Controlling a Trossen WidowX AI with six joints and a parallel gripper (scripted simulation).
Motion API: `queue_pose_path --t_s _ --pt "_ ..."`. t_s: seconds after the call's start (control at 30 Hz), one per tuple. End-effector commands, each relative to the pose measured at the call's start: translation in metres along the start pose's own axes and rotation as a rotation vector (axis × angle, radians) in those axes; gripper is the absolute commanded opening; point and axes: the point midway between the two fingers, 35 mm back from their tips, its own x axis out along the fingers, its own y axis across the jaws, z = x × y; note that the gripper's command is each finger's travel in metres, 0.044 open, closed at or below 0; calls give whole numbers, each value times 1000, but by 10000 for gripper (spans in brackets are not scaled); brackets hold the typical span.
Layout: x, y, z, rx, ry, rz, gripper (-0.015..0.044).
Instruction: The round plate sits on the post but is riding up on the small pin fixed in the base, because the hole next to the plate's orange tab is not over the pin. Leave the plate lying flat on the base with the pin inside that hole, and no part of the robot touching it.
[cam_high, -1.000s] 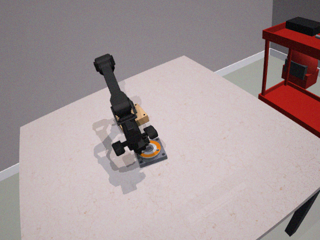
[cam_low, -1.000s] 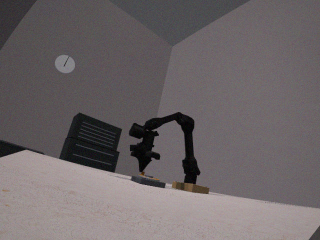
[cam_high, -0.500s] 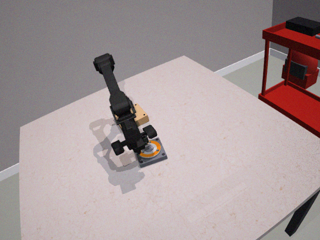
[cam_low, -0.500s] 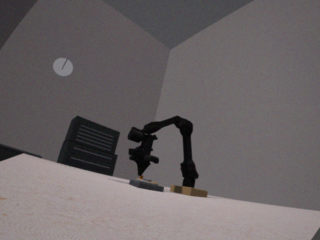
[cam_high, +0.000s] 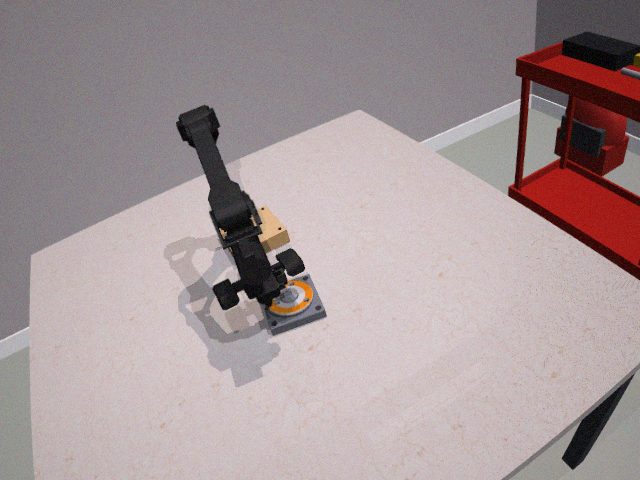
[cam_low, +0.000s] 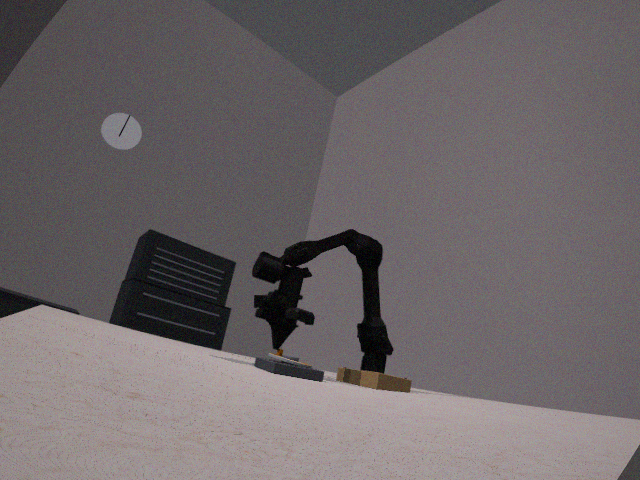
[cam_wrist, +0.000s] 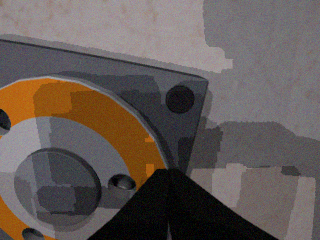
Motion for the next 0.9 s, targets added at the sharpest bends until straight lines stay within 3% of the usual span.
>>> queue_pose_path --t_s 0.0,0.57,0.87 --pt "4 0 -7 -4 21 -3 0" --pt "5 -1 -10 -4 21 -3 0" --pt "-35 1 -10 -4 21 -2 0"
